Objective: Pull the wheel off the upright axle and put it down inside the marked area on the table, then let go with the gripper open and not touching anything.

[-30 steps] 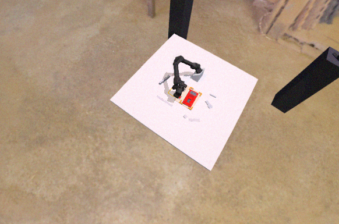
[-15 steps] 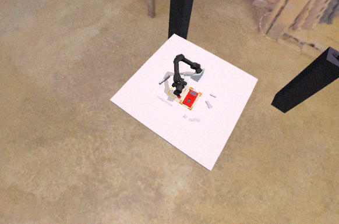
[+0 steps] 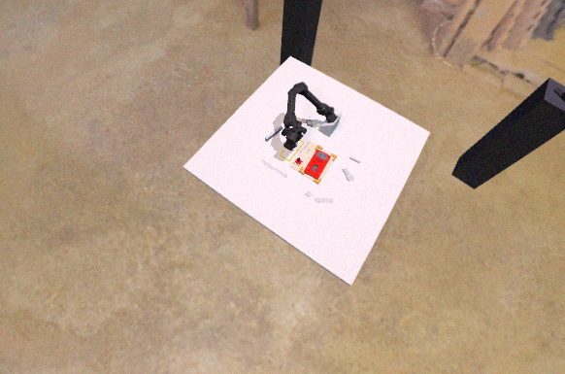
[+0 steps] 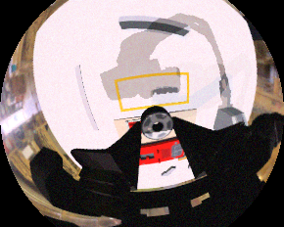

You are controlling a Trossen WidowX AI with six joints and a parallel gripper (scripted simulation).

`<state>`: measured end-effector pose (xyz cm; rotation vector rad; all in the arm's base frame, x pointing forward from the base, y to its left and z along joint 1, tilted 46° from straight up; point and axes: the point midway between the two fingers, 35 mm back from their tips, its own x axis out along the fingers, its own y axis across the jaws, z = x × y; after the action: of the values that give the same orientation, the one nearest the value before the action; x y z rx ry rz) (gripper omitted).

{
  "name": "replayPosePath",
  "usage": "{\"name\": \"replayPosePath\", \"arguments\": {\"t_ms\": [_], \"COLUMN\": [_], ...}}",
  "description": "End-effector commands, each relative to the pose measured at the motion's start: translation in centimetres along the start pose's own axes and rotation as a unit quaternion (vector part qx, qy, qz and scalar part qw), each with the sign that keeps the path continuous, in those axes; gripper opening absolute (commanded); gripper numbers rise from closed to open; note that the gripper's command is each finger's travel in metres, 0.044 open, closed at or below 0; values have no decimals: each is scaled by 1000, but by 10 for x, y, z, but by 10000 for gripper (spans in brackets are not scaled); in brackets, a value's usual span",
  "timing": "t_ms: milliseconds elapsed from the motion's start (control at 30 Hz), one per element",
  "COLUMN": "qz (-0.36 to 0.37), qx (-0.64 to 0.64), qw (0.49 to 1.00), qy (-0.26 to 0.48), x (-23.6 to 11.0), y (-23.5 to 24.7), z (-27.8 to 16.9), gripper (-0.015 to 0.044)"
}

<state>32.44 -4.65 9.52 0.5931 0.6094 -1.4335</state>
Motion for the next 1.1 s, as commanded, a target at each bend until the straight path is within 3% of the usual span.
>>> {"name": "replayPosePath", "arguments": {"t_ms": [0, 500, 1067], "qz": [-1, -1, -1], "qx": [-2, -2, -2], "qw": [1000, 1000, 1000], "qy": [-2, -3, -5], "x": [0, 24, 103], "y": [-11, -18, -19], "z": [12, 21, 22], "gripper": [0, 0, 0]}}
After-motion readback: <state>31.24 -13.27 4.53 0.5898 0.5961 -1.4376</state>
